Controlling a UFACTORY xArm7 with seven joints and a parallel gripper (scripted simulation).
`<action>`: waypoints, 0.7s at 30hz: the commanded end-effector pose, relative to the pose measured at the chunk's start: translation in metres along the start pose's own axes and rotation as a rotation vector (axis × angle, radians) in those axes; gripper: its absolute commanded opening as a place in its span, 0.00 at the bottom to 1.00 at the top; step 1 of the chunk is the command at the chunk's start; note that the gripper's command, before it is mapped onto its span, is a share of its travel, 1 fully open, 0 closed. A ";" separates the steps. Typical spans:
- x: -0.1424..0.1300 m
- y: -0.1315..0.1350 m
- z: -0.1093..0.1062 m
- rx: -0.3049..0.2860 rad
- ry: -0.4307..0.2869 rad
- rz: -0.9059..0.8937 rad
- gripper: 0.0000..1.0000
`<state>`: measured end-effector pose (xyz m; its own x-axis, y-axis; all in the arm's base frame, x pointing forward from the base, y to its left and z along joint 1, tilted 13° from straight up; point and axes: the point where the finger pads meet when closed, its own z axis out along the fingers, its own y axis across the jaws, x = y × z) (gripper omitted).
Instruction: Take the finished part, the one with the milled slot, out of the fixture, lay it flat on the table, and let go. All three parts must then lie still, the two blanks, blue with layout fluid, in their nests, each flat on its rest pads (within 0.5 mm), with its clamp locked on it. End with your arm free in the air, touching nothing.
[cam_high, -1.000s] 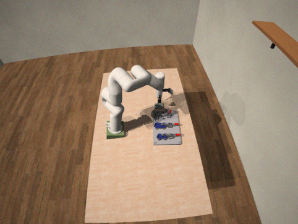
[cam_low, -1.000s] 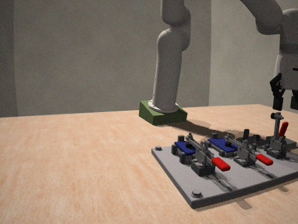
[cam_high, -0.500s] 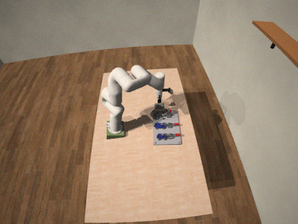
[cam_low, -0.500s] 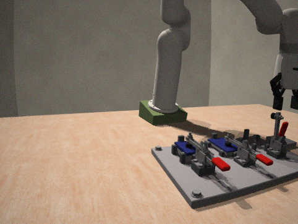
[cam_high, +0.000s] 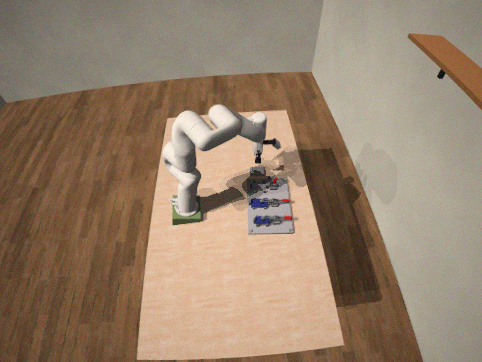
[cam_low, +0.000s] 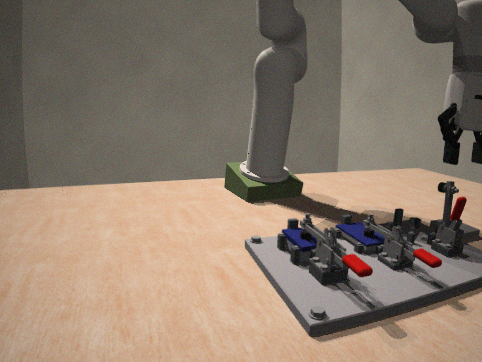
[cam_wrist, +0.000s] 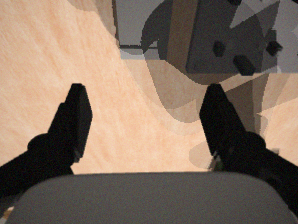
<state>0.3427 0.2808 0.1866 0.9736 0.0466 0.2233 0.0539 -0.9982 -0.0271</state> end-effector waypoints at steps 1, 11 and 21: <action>0.001 -0.001 -0.015 0.003 0.003 0.000 0.95; 0.001 -0.001 -0.045 0.003 0.003 0.000 0.95; 0.001 -0.001 -0.063 0.003 0.003 0.000 0.95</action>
<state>0.3297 0.2787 0.2445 0.9734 0.0465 0.2242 0.0541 -0.9981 -0.0280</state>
